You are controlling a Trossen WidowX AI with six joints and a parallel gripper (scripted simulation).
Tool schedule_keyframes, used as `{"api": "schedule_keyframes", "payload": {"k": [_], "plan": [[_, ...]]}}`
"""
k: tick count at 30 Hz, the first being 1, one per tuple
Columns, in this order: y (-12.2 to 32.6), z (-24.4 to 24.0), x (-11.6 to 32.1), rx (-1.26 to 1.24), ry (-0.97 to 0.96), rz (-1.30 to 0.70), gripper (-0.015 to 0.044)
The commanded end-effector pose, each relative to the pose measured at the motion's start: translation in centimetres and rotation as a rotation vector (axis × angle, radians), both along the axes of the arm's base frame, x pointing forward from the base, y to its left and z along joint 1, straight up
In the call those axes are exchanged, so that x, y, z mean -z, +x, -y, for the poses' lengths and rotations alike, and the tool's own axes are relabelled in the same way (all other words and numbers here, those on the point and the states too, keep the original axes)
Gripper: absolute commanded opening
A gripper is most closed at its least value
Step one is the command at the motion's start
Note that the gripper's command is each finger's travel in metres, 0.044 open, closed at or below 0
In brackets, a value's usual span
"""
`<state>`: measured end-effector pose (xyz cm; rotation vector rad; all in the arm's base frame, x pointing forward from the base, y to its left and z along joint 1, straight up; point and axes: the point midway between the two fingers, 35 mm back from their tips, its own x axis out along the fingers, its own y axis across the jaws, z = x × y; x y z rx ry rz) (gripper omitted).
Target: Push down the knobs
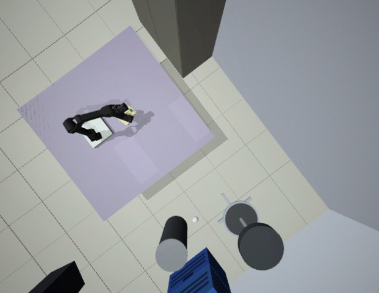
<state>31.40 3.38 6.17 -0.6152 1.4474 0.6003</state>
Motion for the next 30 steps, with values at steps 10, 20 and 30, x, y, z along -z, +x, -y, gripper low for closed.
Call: {"api": "schedule_keyframes", "payload": {"k": [10,20,30], "plan": [[0.2,-0.1,1.2,0.006,0.001,-0.012,0.0],[0.3,-0.1,-0.2,0.006,0.001,-0.012,0.0],[0.2,-0.1,-1.8,0.006,0.001,-0.012,0.0]]}}
